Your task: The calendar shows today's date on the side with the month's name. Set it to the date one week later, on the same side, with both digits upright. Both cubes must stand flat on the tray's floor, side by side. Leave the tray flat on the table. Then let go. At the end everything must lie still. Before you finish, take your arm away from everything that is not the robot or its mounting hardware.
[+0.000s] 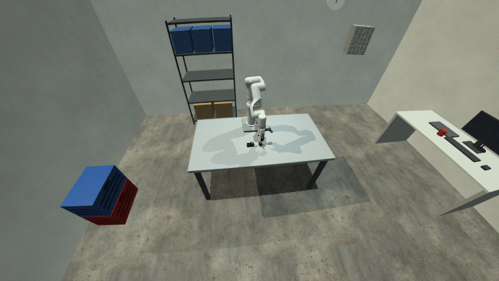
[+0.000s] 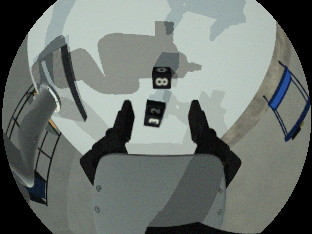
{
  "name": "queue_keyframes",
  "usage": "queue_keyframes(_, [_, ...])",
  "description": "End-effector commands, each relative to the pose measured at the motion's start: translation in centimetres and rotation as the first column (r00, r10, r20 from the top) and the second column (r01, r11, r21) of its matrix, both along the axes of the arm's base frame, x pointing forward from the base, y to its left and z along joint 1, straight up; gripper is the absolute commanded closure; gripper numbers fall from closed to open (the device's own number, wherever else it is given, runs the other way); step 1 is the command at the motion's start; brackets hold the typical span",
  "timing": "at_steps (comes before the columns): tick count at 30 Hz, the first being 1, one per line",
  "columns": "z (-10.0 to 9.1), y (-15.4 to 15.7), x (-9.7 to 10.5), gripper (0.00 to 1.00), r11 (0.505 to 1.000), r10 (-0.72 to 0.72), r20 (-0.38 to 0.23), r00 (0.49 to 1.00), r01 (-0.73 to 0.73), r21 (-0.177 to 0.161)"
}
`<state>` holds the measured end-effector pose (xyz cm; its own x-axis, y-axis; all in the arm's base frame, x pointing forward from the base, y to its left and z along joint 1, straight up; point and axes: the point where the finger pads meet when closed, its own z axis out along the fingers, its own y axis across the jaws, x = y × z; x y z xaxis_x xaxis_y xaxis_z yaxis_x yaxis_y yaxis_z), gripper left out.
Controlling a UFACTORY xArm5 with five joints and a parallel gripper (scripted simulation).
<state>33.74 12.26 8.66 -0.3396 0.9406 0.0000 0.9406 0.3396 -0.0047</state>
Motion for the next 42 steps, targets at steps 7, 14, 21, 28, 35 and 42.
queue_keyframes(7, [0.15, 0.05, 0.14, 0.0, 1.0, 0.0, 0.004, 1.0, 0.0, 0.001])
queue_keyframes(14, [0.15, 0.05, 0.14, 0.0, 1.0, 0.0, 0.004, 1.0, 0.0, 0.001])
queue_keyframes(21, [0.15, 0.05, 0.14, 0.0, 0.999, -0.036, 0.004, 0.999, 0.036, 0.001])
queue_keyframes(28, [0.12, 0.03, 0.13, 0.0, 0.964, -0.265, 0.004, 0.964, 0.265, 0.001])
queue_keyframes(35, [0.1, 0.01, 0.12, 0.0, 0.878, -0.478, 0.004, 0.878, 0.478, 0.001])
queue_keyframes(42, [0.07, -0.02, 0.11, 0.0, 0.737, -0.676, 0.004, 0.736, 0.676, 0.001])
